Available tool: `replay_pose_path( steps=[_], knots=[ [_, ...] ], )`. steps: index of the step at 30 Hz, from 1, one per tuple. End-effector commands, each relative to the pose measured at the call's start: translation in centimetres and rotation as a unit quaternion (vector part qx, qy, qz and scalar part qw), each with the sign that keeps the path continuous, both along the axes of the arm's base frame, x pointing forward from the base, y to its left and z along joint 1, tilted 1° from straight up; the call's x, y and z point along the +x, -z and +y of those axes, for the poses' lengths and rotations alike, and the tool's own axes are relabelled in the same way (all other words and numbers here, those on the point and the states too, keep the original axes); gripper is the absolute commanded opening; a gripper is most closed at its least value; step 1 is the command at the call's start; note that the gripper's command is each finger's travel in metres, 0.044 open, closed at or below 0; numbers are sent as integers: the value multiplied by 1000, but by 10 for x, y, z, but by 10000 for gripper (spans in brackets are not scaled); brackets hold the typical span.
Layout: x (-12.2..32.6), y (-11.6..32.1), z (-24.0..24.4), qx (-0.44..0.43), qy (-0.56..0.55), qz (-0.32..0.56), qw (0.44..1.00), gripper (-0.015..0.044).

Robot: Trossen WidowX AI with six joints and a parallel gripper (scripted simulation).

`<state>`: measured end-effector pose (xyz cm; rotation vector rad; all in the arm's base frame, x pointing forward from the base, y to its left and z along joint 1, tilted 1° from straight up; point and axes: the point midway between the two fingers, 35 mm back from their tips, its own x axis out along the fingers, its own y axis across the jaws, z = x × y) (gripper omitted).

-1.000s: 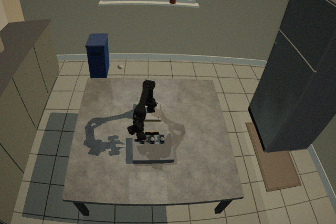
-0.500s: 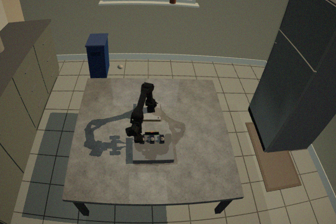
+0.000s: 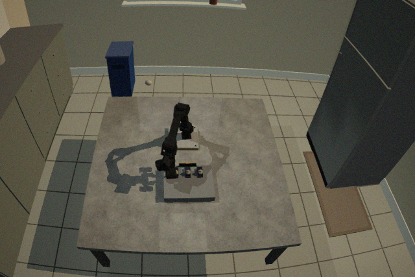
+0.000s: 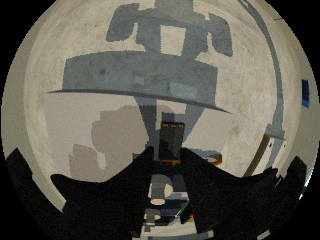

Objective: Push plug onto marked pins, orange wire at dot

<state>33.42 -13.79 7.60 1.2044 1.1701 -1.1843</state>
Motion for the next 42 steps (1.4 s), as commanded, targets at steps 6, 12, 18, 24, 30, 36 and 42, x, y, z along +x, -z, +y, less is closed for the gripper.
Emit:
replay_pose_path(
  steps=[6,12,18,24,30,36,42],
  knots=[
    [-2,6,0,1,4,4,1000,82],
    [-2,3,0,1,4,4,1000,2],
    [-2,-22,0,1,4,4,1000,0],
    [-4,-52,1,1,4,4,1000,0],
    [-8,-54,7,0,-24,4,1000,0],
    [-22,-58,27,-2,-122,7,992,0],
    [-39,-60,46,-5,-223,9,975,0]
  ],
)
